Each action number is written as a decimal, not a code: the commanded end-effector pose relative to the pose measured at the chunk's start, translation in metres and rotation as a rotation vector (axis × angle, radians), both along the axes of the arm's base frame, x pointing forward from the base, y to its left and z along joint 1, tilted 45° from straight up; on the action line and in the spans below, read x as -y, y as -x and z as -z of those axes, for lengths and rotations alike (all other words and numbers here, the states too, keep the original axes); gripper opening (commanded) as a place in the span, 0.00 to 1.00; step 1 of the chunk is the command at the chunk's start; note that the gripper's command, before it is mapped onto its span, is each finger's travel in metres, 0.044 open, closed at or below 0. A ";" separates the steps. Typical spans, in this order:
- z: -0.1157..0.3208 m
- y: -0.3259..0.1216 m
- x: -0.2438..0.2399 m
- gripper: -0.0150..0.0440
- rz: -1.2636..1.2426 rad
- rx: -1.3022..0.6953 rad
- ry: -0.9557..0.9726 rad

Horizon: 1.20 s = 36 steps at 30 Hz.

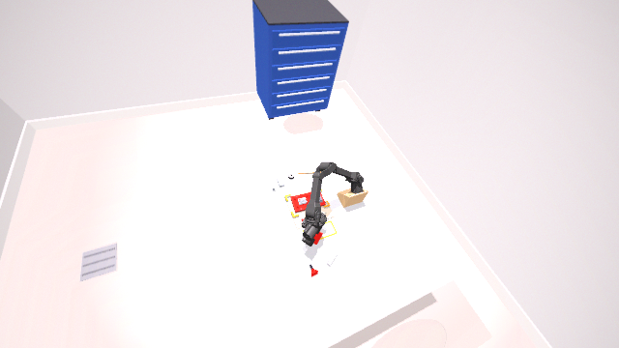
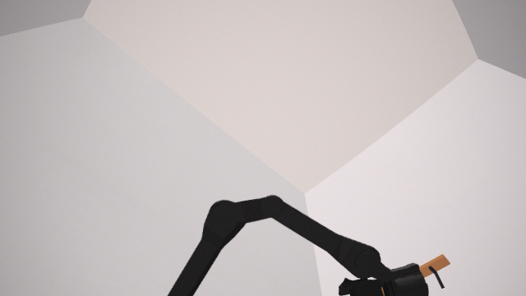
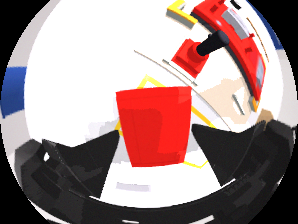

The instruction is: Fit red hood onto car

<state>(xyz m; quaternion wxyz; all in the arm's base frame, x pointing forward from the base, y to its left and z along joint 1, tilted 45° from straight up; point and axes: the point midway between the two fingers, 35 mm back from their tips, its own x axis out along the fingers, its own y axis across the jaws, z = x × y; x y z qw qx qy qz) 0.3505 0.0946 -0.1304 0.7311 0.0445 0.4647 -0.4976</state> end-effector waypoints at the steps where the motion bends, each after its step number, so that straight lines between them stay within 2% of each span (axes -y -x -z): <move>1: 0.002 0.000 0.002 1.00 -0.004 0.000 0.005; 4: 0.003 0.000 0.003 1.00 -0.004 0.000 0.006; 8: 0.001 0.000 0.001 0.82 0.000 0.000 0.000; 17: 0.001 0.000 0.001 0.72 0.000 0.000 0.000; 27: -0.009 0.001 -0.009 0.28 -0.001 0.000 -0.001; 36: -0.034 0.004 -0.033 0.25 -0.001 -0.001 -0.002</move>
